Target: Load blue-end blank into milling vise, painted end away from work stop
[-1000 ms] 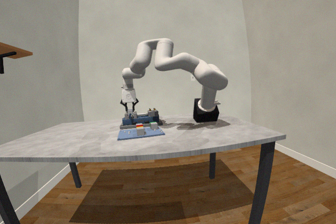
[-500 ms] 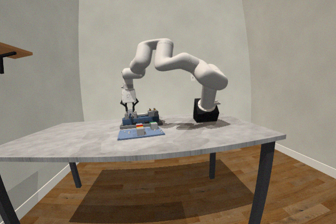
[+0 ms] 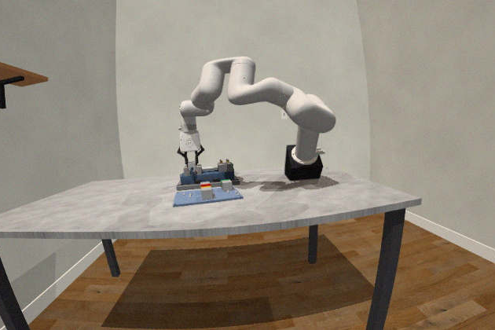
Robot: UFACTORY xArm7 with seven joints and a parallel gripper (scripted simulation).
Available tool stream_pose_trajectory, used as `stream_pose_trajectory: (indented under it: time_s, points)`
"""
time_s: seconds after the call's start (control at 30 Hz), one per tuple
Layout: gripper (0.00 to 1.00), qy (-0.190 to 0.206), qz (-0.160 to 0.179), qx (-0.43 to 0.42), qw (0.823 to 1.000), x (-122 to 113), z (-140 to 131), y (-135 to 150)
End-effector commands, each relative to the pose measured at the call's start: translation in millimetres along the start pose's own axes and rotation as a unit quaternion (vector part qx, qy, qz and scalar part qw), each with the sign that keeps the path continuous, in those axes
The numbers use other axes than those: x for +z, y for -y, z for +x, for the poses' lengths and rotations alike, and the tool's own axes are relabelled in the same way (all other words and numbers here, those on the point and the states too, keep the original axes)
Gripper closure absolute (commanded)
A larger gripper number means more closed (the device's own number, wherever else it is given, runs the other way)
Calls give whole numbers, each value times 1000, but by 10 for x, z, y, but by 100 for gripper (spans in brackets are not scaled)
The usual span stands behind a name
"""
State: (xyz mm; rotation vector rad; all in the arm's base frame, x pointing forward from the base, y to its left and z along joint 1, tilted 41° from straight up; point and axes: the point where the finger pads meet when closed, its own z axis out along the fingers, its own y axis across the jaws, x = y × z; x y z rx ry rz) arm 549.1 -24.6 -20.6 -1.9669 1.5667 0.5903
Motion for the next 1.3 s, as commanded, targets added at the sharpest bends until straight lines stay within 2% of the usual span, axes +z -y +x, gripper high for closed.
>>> stream_pose_trajectory:
  time_s: [0.0, 0.17, 0.2, 1.27]
  points:
    - [100, -2, 2, 0, 1000, -26, 11, 8]
    - [100, -2, 2, 0, 1000, -26, 11, 8]
    - [0, -2, 2, 0, 1000, -29, 12, 8]
    - [0, -2, 2, 0, 1000, -29, 12, 8]
